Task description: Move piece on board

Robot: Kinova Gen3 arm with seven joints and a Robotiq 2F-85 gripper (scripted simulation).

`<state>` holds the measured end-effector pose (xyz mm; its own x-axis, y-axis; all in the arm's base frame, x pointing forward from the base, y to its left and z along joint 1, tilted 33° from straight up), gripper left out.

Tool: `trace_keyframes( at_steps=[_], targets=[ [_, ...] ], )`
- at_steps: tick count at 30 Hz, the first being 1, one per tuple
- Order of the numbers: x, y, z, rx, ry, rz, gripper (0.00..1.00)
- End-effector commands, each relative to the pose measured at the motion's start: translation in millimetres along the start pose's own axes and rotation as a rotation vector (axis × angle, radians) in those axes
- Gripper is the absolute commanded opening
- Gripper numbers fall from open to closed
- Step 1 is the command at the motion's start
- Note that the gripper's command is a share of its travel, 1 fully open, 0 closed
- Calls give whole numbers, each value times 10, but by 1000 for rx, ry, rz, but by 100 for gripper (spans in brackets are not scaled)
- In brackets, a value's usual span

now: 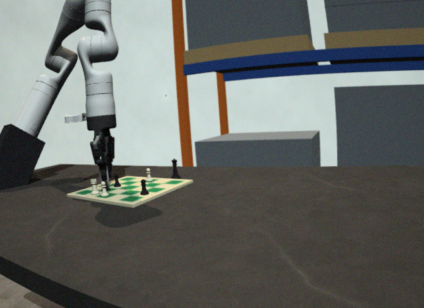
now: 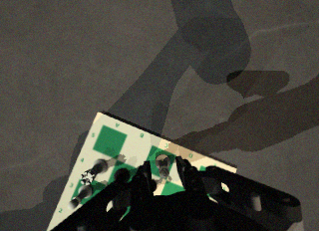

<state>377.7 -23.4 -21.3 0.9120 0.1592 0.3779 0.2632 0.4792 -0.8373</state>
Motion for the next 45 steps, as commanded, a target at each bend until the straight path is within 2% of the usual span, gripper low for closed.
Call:
trace_keyframes(
  at_steps=[1, 27, 28, 45],
  targets=[
    [1, -3, -3, -1, 0, 0, 37],
    [1, -3, -3, -1, 0, 0, 37],
    [1, -3, -3, -1, 0, 0, 0],
    [1, -3, -3, -1, 0, 0, 0]
  ],
)
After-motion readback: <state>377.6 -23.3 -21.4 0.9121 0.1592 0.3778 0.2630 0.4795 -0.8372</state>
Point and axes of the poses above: the point where the finger pads meet when closed, its own y axis out along the fingers, its own z axis across the jaws, x = y × z, the point moved 1 cm from there along -y, back along the fingers, and after that the axes turned 1 degree about y, right-handed, at the moved point
